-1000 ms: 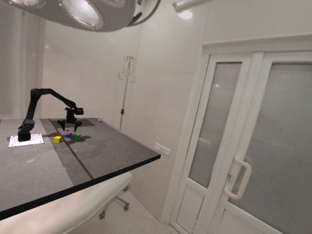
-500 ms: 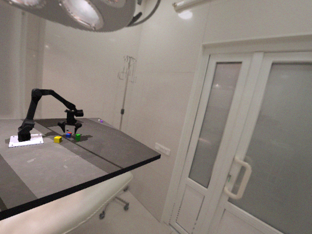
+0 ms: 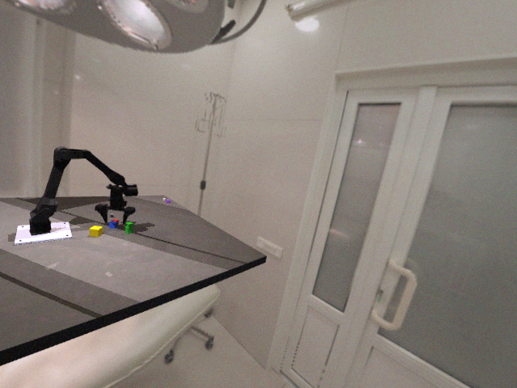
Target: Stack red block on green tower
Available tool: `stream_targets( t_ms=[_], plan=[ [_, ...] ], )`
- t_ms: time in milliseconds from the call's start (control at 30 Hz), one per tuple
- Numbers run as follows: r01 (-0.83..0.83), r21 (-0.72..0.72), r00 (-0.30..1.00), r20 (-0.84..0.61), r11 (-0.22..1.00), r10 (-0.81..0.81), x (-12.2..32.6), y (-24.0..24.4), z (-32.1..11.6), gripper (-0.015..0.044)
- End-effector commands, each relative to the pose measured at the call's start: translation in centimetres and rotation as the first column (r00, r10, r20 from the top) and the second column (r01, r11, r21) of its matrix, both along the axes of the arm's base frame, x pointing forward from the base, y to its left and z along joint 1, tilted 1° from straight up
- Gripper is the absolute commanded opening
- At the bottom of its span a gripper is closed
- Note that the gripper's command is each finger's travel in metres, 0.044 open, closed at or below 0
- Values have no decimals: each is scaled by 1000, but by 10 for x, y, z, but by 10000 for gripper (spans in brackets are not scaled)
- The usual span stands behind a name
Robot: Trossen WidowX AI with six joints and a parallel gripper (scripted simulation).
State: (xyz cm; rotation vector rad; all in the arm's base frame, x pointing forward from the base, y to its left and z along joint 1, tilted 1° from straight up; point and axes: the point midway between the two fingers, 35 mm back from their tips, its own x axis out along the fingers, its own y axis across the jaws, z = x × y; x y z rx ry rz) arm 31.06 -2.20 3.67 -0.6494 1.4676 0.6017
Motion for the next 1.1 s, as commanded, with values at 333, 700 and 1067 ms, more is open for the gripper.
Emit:
stream_targets(
  t_ms=[333, 700, 1067],
  plan=[
    [-3, -4, 1000, -1, 1000, 3, 0, -1, 0, 309],
    [-3, -4, 1000, -1, 1000, 3, 0, -1, 0, 98],
    [-3, -4, 1000, -1, 1000, 3, 0, 1, 28, 0]
  ],
)
